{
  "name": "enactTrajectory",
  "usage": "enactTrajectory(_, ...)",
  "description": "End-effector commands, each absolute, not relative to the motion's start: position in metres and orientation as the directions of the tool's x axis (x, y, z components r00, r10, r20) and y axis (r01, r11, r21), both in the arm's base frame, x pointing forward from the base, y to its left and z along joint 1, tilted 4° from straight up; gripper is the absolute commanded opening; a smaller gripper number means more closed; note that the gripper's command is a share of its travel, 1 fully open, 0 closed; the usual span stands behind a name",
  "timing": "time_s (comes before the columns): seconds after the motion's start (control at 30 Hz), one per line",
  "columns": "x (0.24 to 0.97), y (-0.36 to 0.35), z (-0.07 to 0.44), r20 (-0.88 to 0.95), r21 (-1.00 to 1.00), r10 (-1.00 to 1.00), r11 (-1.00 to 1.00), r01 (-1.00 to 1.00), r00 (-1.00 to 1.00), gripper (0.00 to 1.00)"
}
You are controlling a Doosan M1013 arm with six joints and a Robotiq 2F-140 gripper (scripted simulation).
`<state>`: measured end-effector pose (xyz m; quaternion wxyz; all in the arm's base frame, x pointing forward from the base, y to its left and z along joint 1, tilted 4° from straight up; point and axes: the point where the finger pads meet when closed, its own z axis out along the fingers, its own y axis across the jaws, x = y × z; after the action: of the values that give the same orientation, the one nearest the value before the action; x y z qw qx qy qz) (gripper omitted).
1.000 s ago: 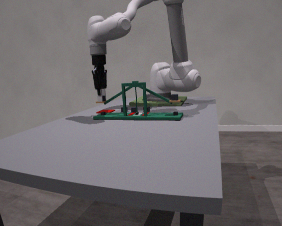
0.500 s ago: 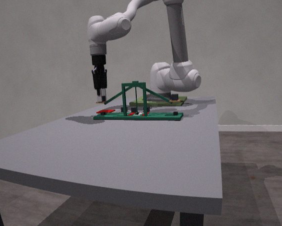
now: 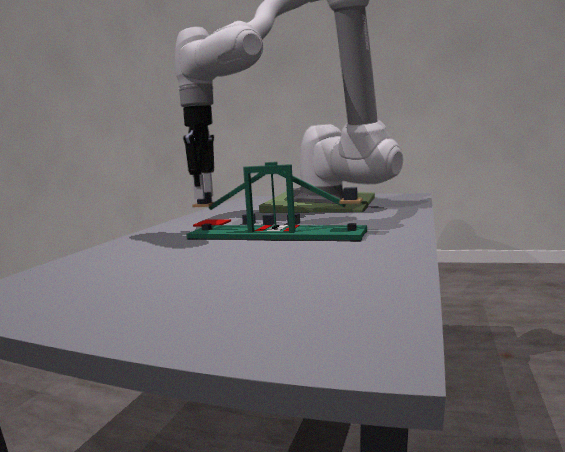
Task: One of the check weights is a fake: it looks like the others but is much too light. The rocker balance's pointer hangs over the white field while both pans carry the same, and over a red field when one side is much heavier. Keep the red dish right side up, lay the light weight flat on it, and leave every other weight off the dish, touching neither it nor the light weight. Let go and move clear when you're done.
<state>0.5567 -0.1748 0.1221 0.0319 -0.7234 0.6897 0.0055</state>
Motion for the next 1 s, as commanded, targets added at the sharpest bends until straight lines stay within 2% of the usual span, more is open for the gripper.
enactTrajectory(0.0,0.556,-0.176,0.139,-0.052,-0.039,-0.997,-0.047,-0.998,0.049,0.35)
enactTrajectory(0.43,0.554,-0.179,0.193,-0.052,-0.039,-0.997,-0.047,-0.998,0.049,0.35)
enactTrajectory(0.67,0.554,-0.179,0.201,-0.052,-0.039,-0.997,-0.047,-0.998,0.049,0.35)
enactTrajectory(0.7,0.554,-0.179,0.201,-0.052,-0.039,-0.997,-0.047,-0.998,0.049,1.00)
enactTrajectory(0.97,0.554,-0.179,0.201,-0.052,-0.039,-0.997,-0.047,-0.998,0.049,1.00)
